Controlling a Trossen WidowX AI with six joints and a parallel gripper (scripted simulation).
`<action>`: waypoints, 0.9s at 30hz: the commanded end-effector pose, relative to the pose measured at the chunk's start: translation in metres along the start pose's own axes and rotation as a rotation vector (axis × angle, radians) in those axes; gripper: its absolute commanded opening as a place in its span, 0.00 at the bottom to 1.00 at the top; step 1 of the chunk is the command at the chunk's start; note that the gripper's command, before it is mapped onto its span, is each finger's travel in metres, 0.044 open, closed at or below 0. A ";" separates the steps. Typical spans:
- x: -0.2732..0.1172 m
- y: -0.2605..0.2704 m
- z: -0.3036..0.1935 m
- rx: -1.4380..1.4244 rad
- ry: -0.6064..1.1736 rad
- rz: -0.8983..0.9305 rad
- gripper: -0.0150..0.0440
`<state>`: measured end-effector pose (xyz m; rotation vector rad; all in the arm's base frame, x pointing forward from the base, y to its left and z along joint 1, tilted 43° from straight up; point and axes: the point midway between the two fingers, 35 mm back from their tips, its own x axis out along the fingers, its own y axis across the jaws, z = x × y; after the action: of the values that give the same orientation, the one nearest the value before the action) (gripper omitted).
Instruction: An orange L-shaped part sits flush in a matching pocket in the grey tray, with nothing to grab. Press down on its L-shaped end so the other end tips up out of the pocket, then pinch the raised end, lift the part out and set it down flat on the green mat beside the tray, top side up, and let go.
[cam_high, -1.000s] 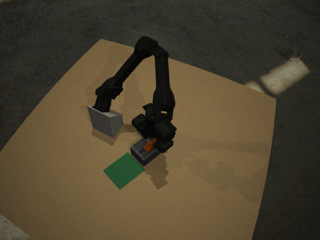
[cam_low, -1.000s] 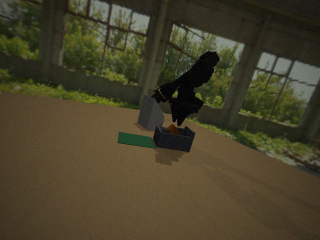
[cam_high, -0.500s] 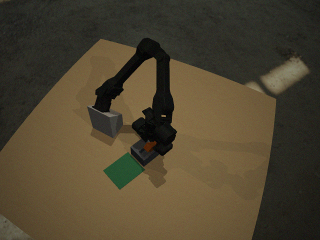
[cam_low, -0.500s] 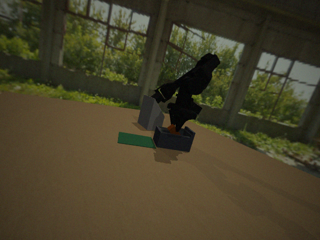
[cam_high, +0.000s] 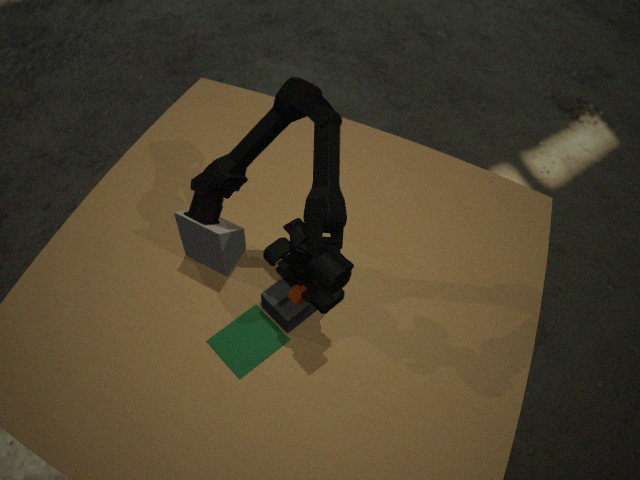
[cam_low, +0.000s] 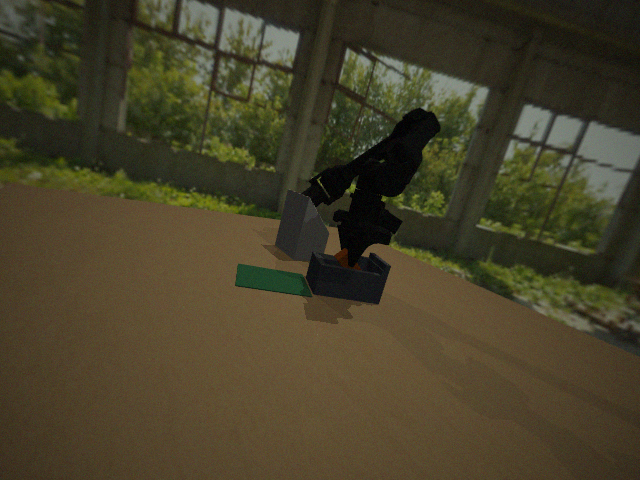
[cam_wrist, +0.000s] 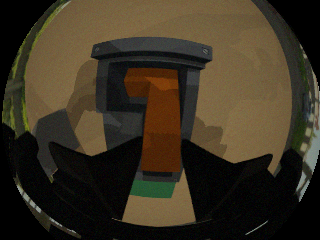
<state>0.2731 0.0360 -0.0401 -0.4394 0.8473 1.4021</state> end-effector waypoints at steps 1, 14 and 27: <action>0.000 0.000 0.000 -0.001 0.000 0.000 0.44; 0.000 0.000 0.000 -0.001 0.000 0.000 0.25; -0.015 0.000 0.000 0.003 -0.002 0.002 0.25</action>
<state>0.2712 0.0307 -0.0338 -0.4265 0.8529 1.4039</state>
